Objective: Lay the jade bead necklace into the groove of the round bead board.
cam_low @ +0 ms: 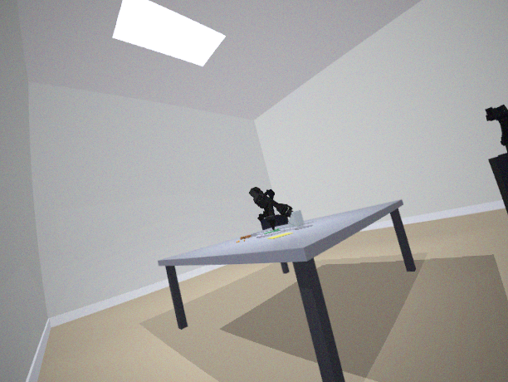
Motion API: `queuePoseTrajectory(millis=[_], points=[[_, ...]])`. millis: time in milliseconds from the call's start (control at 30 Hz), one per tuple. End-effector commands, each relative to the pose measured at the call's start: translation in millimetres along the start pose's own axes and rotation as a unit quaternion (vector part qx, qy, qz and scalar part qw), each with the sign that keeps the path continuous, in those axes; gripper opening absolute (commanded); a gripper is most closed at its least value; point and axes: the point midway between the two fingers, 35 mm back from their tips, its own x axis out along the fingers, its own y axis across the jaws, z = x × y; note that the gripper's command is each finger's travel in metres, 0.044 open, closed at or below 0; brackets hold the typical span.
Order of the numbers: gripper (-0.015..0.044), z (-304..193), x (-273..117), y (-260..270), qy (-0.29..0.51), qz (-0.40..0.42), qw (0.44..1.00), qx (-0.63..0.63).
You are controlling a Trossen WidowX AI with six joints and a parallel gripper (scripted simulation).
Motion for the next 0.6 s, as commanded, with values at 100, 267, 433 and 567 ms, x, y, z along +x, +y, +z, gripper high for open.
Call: queuePoseTrajectory(millis=[100, 267, 433, 567], points=[[0.044, 0, -1, 0, -0.001, 0.001, 1.0, 0.002], [0.0361, 7, -4, 9, -0.001, 0.001, 1.0, -0.029], [0.023, 28, -16, 40, -0.001, 0.002, 0.991, -0.135], [0.0125, 45, -24, 64, -0.002, 0.002, 0.975, -0.224]])
